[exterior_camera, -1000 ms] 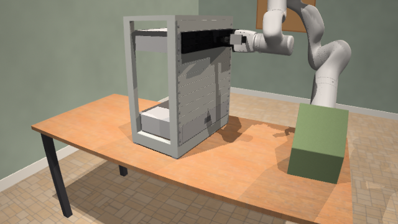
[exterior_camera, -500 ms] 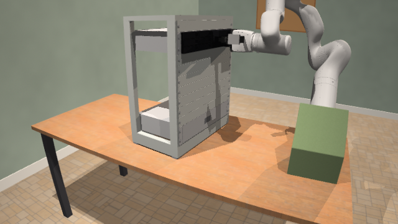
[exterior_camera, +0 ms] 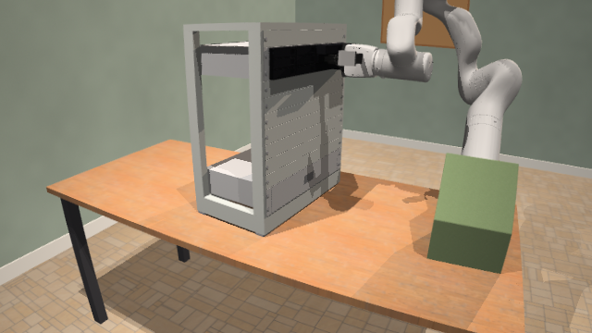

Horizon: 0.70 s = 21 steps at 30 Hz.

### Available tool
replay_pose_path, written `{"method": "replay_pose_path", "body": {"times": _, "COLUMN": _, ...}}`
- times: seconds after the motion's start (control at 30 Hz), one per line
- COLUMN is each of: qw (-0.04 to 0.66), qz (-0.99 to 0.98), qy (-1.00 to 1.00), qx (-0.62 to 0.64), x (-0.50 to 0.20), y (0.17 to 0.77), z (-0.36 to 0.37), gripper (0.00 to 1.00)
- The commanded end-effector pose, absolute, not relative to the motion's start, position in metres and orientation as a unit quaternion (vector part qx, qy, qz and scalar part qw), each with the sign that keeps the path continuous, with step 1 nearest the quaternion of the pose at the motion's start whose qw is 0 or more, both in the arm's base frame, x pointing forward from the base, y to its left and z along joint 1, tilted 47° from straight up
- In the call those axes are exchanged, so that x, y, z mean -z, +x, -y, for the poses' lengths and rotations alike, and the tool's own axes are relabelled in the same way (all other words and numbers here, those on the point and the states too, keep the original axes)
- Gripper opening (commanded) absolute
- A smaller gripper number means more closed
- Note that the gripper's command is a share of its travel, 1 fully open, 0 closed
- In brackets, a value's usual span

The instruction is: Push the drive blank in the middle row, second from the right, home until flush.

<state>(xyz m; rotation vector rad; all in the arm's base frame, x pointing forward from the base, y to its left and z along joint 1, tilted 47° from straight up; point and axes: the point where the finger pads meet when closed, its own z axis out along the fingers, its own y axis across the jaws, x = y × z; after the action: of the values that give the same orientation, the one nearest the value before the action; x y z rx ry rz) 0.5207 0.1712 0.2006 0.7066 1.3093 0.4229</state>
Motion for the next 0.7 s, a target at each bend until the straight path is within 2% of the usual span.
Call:
{"method": "replay_pose_path", "body": {"times": 0.0, "qw": 0.716, "qz": -0.591, "qy": 0.319, "qx": -0.192, "x": -0.2013, "y": 0.5213, "z": -0.1719, "gripper": 0.00}}
{"method": "replay_pose_path", "body": {"times": 0.67, "qw": 0.716, "qz": -0.591, "qy": 0.319, "qx": -0.192, "x": -0.2016, "y": 0.5242, "z": -0.1712, "gripper": 0.00}}
